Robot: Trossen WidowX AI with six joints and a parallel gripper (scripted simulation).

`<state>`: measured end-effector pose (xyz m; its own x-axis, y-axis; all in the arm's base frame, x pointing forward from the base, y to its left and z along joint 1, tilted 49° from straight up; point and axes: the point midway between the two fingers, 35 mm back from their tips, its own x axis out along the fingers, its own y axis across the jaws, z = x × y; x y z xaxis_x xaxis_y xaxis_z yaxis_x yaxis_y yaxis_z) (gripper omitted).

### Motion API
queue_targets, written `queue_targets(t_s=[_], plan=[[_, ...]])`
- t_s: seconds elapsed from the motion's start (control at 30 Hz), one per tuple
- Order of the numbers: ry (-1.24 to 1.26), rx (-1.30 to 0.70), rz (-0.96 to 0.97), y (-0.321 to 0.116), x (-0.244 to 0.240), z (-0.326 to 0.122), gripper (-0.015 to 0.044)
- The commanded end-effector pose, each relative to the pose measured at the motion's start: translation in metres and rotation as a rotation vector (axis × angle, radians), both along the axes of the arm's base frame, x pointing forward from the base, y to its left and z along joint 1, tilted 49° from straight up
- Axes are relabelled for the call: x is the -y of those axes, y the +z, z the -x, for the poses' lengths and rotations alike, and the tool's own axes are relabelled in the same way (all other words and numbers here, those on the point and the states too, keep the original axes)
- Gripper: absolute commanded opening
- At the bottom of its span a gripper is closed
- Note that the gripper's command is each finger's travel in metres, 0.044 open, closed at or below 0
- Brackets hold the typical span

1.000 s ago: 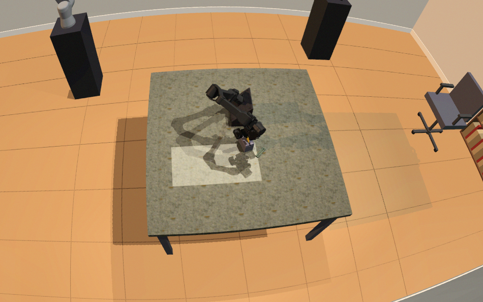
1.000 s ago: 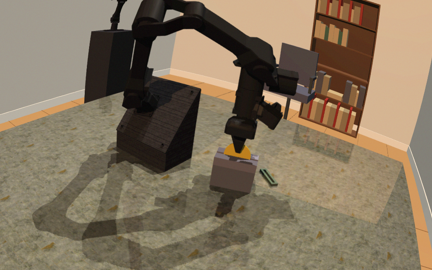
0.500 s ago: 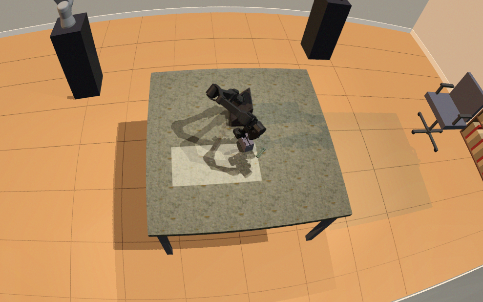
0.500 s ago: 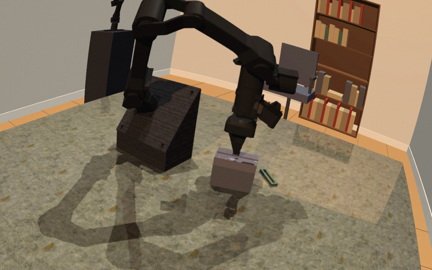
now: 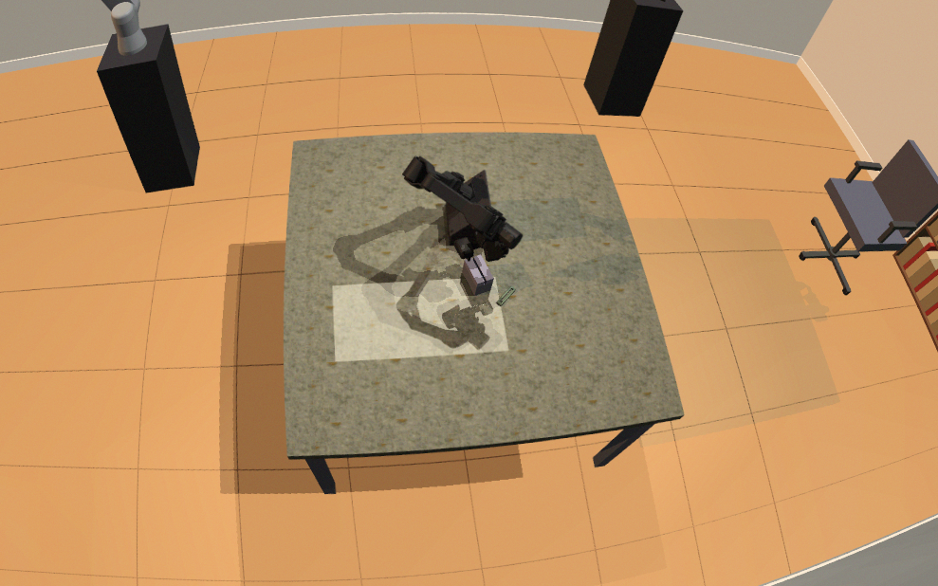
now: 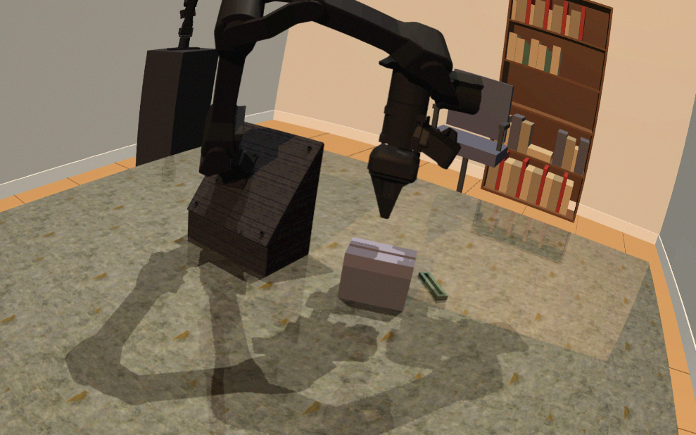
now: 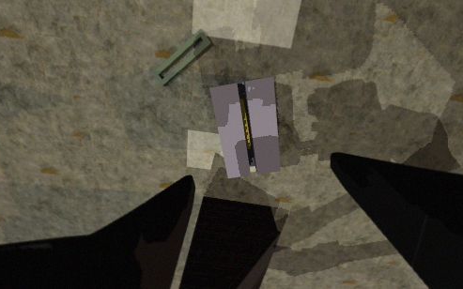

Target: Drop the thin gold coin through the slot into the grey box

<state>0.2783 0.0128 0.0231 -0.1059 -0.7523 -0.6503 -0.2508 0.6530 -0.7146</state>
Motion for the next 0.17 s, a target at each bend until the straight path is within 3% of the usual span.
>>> queue_targets(t_s=[0.0,0.13], plan=[[-0.009,0.003,-0.004,0.0014,-0.0011,0.0001,0.0440],[-0.009,0.003,-0.004,0.0014,-0.0011,0.0001,0.0440]])
